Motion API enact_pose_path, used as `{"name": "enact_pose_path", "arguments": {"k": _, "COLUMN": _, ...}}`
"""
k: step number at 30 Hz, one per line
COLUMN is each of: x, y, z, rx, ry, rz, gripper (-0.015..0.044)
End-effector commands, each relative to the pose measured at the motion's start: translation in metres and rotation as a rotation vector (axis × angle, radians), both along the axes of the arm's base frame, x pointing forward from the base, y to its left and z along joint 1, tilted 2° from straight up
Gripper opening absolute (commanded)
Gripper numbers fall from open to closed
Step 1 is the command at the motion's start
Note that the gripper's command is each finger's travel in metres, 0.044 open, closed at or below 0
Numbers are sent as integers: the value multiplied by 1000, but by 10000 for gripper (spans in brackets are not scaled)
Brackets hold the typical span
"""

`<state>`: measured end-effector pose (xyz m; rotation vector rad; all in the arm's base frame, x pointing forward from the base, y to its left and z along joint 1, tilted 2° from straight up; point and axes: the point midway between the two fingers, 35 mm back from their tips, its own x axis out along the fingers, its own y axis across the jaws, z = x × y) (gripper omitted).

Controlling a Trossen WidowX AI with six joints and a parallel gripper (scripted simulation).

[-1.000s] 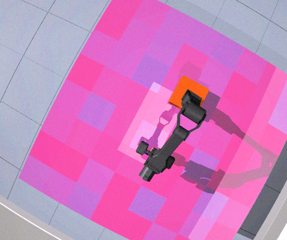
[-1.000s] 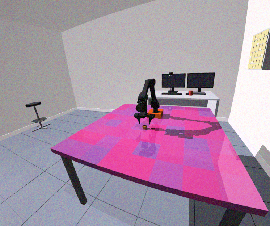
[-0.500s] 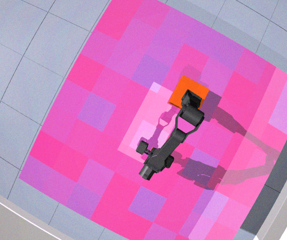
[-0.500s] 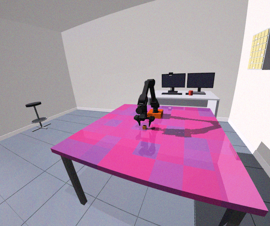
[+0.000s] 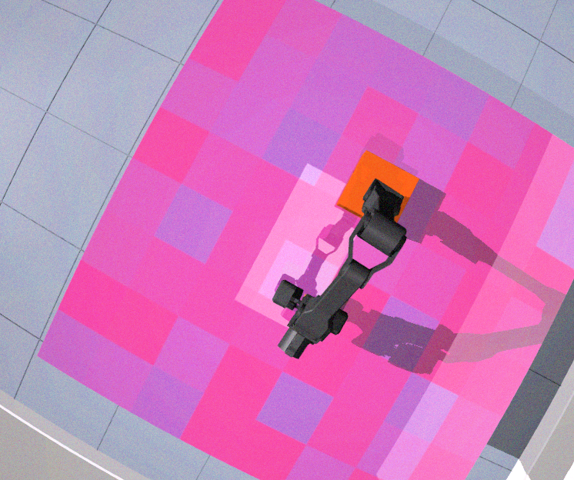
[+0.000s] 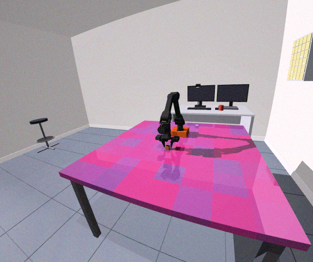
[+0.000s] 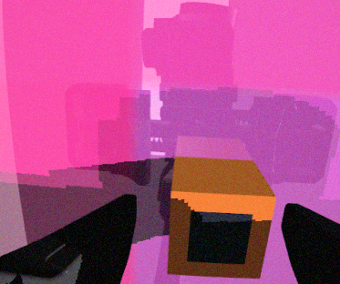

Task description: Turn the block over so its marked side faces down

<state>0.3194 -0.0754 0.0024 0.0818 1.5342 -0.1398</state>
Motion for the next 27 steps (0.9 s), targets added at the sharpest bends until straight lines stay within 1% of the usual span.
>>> {"name": "enact_pose_path", "arguments": {"k": 1, "x": -1, "y": 0, "z": -1, "rx": -2, "ry": 2, "rz": 3, "gripper": 151}}
{"name": "enact_pose_path", "arguments": {"k": 2, "x": -1, "y": 0, "z": -1, "rx": -2, "ry": 2, "rz": 3, "gripper": 125}}
{"name": "enact_pose_path", "arguments": {"k": 17, "x": -1, "y": 0, "z": -1, "rx": -2, "ry": 2, "rz": 3, "gripper": 25}}
{"name": "enact_pose_path", "arguments": {"k": 18, "x": -1, "y": 0, "z": 0, "rx": -2, "ry": 2, "rz": 3, "gripper": 0}}
{"name": "enact_pose_path", "arguments": {"k": 23, "x": -1, "y": 1, "z": 28, "rx": -2, "ry": 2, "rz": 3, "gripper": 0}}
{"name": "enact_pose_path", "arguments": {"k": 27, "x": -1, "y": 1, "z": 29, "rx": -2, "ry": 2, "rz": 3, "gripper": 0}}
